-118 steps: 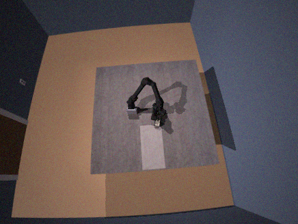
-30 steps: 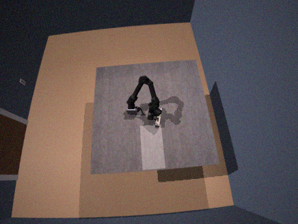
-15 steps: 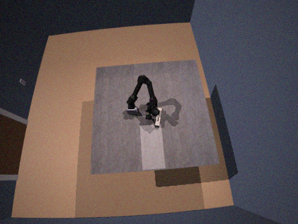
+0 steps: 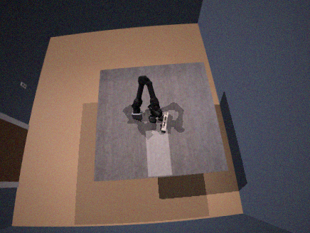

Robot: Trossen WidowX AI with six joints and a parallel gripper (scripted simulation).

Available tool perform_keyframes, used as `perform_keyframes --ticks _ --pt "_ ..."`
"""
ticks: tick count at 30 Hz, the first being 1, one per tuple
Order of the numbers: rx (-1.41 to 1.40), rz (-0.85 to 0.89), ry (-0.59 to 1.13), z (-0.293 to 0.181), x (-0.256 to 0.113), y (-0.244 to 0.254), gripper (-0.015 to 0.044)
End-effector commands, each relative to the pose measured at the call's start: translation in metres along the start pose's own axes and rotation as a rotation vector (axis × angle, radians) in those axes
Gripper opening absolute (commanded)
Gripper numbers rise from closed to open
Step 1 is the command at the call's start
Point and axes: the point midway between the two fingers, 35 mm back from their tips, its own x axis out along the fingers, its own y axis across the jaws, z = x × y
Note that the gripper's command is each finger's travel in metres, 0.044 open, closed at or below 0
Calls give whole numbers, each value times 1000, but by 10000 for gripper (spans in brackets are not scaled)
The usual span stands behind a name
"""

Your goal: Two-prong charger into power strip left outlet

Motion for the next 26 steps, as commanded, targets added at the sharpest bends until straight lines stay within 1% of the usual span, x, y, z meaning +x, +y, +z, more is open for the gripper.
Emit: perform_keyframes --ticks 1,2,4,26 --pt "52 -8 -244 11 -30 0 440" --pt "62 -10 -297 13 -37 0 440" --pt "69 -11 -339 14 -43 0 440" --pt "69 -11 -339 14 -43 0 440"
